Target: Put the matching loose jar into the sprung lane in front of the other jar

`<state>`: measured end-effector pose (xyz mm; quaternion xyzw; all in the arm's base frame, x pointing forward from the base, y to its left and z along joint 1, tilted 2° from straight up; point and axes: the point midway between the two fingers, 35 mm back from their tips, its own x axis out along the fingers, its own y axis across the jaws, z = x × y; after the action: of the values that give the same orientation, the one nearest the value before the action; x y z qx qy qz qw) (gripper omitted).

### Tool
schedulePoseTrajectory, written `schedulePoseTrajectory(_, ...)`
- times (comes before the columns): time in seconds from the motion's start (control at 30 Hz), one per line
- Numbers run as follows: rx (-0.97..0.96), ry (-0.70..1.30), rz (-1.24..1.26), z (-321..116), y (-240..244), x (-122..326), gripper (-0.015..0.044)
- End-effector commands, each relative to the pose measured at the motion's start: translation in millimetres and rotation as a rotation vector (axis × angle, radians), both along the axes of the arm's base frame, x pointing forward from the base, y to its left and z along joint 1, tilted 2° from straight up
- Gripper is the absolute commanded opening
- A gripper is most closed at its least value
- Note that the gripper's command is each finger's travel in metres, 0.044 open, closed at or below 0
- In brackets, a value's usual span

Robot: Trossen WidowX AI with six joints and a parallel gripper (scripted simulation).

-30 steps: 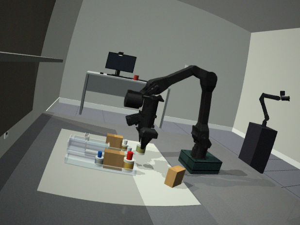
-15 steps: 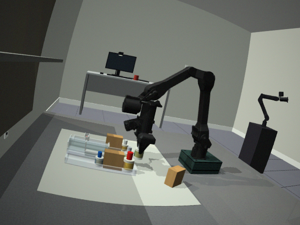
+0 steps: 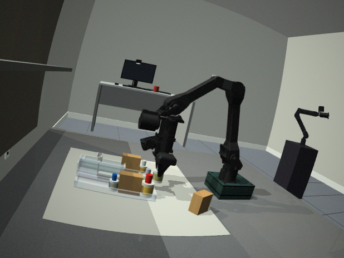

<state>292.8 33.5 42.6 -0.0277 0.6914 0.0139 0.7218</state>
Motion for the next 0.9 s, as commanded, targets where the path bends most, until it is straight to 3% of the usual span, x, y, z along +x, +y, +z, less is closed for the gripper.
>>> schedulePoseTrajectory(0.0,-0.004,-0.005,-0.003,0.8,-0.5,3.7,0.0)
schedulePoseTrajectory(0.87,-0.004,-0.006,-0.003,1.2,0.0,16.3,0.0)
